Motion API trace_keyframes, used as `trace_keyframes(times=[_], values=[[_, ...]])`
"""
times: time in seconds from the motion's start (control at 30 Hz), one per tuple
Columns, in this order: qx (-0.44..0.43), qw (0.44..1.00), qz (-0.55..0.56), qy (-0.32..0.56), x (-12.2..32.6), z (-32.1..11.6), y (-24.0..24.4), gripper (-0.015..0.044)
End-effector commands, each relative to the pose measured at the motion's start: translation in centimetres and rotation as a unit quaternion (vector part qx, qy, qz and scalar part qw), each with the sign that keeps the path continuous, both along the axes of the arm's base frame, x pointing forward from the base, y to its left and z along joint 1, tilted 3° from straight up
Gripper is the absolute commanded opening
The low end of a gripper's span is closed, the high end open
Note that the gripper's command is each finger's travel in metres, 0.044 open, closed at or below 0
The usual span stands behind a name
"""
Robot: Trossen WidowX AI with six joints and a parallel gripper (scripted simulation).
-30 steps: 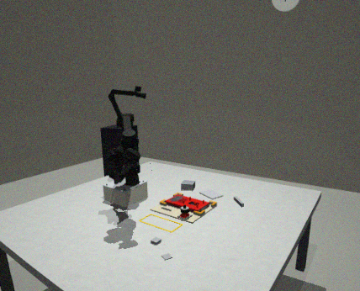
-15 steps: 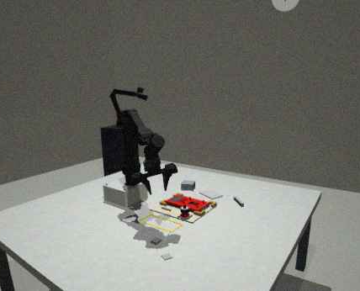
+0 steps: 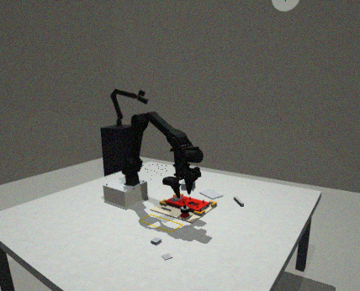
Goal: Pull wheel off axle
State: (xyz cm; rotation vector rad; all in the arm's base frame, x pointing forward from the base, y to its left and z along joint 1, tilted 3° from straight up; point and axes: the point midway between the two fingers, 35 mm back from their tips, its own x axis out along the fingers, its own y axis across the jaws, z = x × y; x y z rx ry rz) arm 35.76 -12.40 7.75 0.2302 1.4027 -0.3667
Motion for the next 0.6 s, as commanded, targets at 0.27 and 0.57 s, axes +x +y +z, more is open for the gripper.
trace_keyframes(times=[0.27,0.57], values=[[0.023,0.994,0.091,0.055,0.48,-0.71,2.62,0.0300],[0.023,0.994,0.091,0.055,-0.28,-1.51,2.20,0.0300]])
